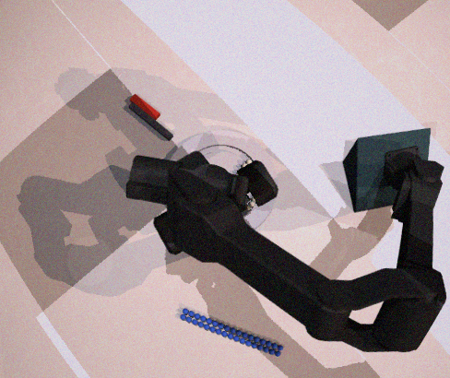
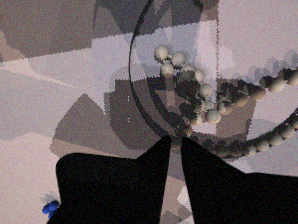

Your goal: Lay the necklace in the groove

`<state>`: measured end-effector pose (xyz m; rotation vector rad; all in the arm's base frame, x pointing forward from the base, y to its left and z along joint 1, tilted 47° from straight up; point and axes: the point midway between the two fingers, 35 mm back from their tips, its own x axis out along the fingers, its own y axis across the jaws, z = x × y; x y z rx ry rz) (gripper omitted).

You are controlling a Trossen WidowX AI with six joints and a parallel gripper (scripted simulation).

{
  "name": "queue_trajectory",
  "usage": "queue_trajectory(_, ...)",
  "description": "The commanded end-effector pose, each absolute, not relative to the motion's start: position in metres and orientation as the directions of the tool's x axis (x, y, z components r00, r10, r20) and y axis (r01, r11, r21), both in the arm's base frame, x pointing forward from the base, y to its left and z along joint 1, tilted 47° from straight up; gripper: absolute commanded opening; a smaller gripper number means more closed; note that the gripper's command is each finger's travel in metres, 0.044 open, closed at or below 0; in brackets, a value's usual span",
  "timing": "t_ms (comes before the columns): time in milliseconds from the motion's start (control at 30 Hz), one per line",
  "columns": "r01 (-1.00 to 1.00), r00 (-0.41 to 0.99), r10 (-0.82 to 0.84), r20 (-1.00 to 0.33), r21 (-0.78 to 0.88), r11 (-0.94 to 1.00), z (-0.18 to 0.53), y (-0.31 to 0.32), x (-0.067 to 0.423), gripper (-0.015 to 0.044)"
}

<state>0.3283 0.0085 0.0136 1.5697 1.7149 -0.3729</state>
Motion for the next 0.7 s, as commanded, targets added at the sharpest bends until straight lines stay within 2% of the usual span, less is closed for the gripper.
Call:
queue_trajectory(0,0.943,0.056,0.72,-0.692,0.274,0.19,0.0144,0.0095,0.33,0.0)
queue_trajectory(200,0.943,0.056,0.72,-0.692,0.274,0.19,0.0098,0.0144,0.3304,0.0)
queue_trajectory(667,0.942,0.056,0.719,-0.693,0.275,0.192,0.0137,0.0101,0.3301,0.0367)
